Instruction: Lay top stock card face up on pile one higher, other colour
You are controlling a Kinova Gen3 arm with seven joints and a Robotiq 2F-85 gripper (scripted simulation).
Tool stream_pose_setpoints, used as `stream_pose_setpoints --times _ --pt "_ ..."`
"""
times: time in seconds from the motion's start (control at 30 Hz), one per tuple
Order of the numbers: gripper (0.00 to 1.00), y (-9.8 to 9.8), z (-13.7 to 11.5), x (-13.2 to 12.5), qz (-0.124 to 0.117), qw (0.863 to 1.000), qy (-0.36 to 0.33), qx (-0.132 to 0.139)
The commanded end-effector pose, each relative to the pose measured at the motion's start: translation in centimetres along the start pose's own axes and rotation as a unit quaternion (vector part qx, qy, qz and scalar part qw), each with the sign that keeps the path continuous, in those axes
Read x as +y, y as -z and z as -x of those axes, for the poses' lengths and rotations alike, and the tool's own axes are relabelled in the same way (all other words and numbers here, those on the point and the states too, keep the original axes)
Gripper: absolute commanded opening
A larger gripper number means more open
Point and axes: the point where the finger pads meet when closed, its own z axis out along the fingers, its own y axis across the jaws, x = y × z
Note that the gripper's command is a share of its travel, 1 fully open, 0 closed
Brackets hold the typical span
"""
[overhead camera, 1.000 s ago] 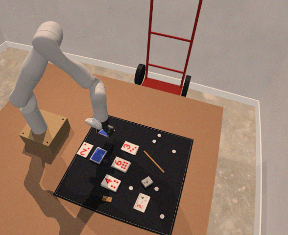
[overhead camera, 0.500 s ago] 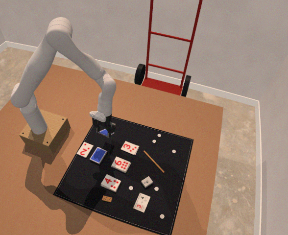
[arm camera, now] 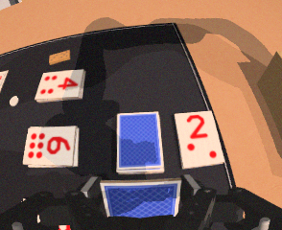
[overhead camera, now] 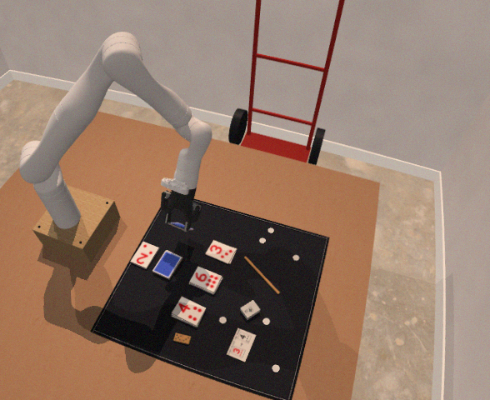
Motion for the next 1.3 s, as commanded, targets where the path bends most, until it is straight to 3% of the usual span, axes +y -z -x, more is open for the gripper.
stream_pose_setpoints --times 0.0,0.1,0.6,0.67,1.13,1.27 --pt "0.71 -0.2 1.2 0.32 -0.001 1.0 0.012 0.024" --pt "0.71 -0.19 1.24 0.32 -0.001 0.999 0.012 0.033" --pt "0.71 -0.28 1.68 0.33 -0.002 0.986 0.012 0.164" --pt "0.71 -0.28 1.68 0.33 -0.002 0.986 0.012 0.164" --pt "0.71 -0.44 2.0 0.32 -0.003 0.964 0.012 0.266" --pt "0.71 -0.46 2.04 0.32 -0.003 0.96 0.012 0.279"
